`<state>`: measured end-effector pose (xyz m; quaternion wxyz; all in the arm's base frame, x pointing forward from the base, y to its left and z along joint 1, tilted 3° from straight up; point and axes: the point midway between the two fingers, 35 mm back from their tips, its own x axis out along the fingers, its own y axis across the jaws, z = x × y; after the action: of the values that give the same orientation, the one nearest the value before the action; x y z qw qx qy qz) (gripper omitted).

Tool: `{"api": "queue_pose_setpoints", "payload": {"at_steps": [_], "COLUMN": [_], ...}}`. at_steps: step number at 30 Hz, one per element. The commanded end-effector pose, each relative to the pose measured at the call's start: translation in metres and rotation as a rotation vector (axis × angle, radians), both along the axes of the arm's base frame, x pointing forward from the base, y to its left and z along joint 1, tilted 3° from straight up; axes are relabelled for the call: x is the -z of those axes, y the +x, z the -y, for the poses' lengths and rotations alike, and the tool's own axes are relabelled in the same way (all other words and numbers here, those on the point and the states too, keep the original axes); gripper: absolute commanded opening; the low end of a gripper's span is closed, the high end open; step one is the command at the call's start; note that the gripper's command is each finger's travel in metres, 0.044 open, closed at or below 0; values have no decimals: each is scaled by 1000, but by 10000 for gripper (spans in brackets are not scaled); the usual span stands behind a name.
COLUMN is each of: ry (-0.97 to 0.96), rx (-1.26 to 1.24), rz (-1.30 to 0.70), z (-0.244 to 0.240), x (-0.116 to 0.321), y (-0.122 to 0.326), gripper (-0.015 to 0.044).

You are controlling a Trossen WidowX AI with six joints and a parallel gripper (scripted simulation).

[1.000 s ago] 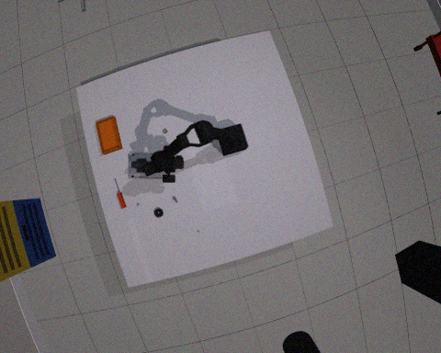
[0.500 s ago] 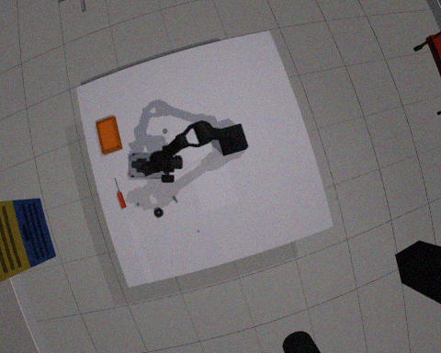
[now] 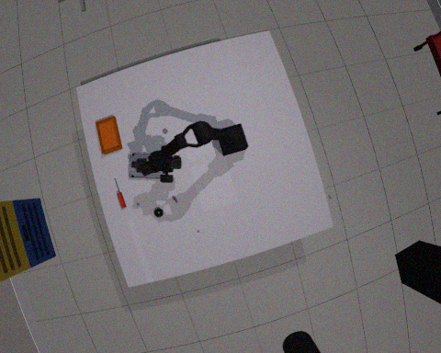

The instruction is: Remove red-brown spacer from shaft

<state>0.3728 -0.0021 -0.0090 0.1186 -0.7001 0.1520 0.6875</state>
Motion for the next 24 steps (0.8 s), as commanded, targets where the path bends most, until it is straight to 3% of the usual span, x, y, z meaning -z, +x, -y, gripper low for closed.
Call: {"api": "queue_pose_setpoints", "payload": {"at_steps": [1, 24], "ry": [-4, -4], "rx": [0, 0], "rz": [6, 7], "z": [2, 6], "x": [-1, -2], "y": [3, 12], "gripper": [0, 0]}}
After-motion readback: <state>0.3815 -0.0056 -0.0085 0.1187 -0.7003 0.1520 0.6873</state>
